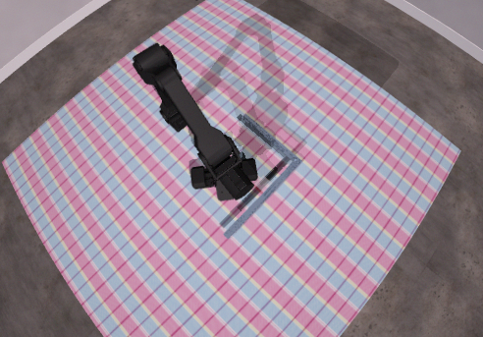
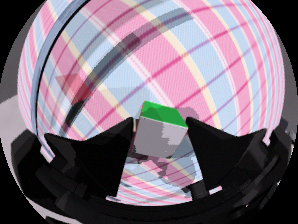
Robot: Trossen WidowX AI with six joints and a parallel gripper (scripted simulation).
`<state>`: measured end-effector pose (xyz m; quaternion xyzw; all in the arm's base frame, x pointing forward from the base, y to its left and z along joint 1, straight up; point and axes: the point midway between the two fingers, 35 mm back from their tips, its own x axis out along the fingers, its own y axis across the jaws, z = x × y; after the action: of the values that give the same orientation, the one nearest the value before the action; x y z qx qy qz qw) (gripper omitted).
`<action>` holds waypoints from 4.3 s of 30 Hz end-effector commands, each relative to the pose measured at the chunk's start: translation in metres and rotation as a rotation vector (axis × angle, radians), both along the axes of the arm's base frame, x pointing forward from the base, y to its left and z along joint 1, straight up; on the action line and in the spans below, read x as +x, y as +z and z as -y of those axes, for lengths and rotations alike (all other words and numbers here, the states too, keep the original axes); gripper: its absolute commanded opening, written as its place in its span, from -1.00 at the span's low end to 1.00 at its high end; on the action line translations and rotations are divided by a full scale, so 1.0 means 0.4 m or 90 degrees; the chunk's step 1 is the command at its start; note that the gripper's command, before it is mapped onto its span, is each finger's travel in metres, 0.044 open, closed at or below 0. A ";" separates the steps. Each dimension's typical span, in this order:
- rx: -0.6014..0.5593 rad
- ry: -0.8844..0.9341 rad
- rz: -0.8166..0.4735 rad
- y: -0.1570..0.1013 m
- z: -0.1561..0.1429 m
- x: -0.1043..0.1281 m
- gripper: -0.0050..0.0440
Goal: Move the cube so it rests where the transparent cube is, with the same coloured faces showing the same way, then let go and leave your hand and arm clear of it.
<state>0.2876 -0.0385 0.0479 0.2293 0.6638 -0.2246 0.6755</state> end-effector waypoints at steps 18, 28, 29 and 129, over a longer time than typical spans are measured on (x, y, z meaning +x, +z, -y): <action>-0.003 -0.001 0.004 -0.003 0.001 0.001 -0.06; -0.003 -0.001 0.004 0.039 0.002 0.009 -0.63; -0.003 -0.001 0.004 0.064 0.003 0.013 -0.73; 0.037 -1.533 -0.001 0.218 -0.171 0.219 -0.80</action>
<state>0.3699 0.0282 0.1271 0.7054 0.0367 -0.7069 0.0360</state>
